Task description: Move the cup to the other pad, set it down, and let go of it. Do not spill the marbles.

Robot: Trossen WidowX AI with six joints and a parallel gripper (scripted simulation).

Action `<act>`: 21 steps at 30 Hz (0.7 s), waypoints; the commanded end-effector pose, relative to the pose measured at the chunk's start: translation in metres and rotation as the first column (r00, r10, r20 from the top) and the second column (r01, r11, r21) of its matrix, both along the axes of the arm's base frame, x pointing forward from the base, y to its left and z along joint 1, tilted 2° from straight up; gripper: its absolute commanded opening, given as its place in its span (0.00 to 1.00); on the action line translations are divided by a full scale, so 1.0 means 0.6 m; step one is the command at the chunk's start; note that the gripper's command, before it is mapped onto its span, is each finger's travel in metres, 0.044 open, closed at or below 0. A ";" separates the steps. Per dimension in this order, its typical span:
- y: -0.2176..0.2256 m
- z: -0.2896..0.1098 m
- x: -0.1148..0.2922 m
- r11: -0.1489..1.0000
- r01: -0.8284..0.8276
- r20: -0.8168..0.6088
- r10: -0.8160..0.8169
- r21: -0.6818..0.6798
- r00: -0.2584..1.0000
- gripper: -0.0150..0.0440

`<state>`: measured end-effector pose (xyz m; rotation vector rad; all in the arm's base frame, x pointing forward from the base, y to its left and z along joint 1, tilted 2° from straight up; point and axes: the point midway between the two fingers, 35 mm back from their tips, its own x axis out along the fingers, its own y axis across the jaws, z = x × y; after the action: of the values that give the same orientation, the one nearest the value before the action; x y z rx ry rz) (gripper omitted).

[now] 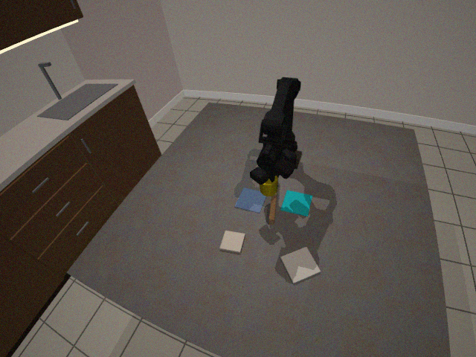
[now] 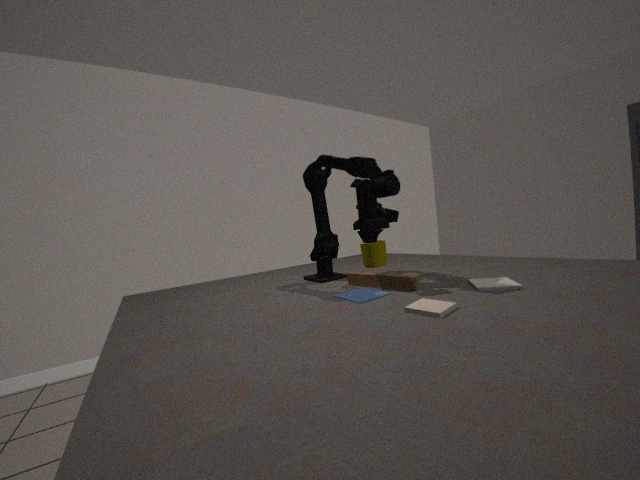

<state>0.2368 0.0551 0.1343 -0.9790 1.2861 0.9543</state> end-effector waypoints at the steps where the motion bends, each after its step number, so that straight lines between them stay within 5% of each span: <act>1: 0.011 0.000 -0.006 1.000 0.004 -0.001 -0.004 -0.004 1.000 0.25; 21: 0.064 0.002 -0.027 1.000 0.004 -0.002 -0.004 -0.001 1.000 0.25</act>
<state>0.2236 0.0889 0.1351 -0.9761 1.2853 0.9572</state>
